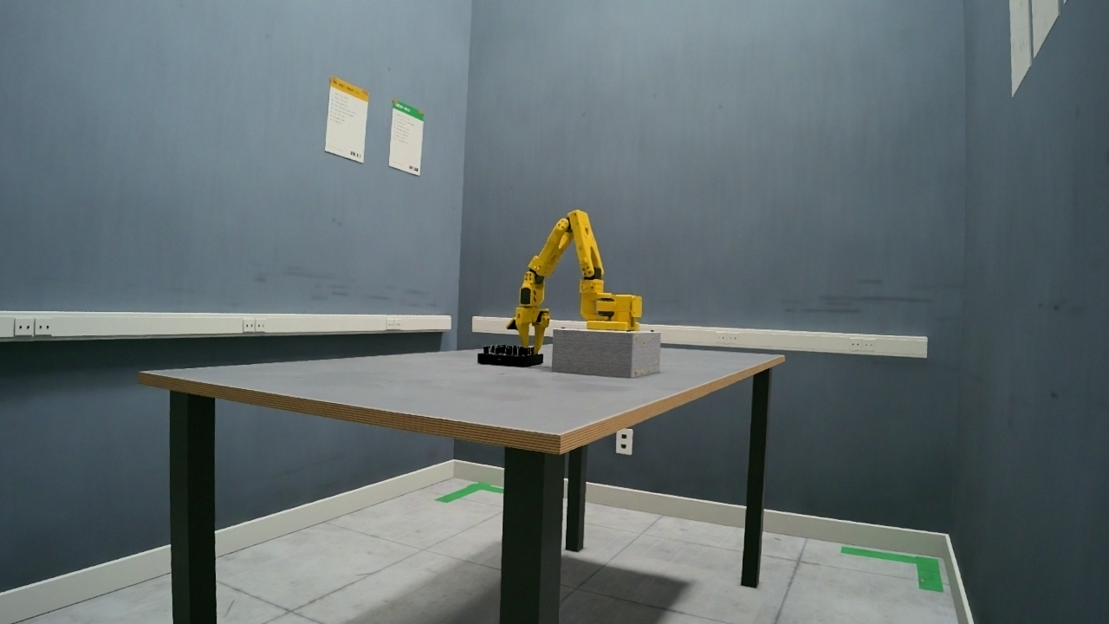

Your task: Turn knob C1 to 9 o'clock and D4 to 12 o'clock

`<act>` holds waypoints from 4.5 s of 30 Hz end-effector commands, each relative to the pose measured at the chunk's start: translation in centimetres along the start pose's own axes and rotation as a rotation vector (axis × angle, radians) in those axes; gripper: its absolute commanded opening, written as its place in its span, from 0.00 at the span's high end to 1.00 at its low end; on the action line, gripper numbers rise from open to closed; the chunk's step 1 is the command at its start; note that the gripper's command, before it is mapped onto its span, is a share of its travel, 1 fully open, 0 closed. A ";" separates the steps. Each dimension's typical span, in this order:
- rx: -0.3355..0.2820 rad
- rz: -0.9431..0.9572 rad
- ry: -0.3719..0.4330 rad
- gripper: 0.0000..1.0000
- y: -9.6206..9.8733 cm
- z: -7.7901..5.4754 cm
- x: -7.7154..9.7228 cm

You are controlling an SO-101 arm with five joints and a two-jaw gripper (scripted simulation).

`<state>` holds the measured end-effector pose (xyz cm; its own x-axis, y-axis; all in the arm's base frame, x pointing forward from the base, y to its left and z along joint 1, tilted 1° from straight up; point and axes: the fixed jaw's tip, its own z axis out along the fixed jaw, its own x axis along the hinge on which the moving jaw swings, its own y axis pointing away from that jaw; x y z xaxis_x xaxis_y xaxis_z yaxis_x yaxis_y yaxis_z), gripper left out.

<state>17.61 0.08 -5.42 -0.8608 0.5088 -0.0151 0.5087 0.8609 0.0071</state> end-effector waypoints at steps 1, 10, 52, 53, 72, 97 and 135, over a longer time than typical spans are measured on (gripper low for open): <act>0.005 0.001 0.010 0.91 -0.2 0.2 0.1; 0.005 0.001 0.010 0.94 -0.2 0.2 0.1; 0.003 -0.330 0.011 0.99 -0.2 0.2 0.3; 0.003 -0.348 0.011 0.99 -0.2 0.2 0.3; 0.001 -0.644 0.011 0.99 -0.3 0.2 0.5; -0.001 -1.046 0.012 0.99 -0.5 0.2 0.6; -0.002 -1.081 0.012 0.95 -0.5 0.2 0.7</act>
<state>16.94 0.10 -5.45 -0.8550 -0.5184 -0.0172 -0.5183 0.8551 -0.0094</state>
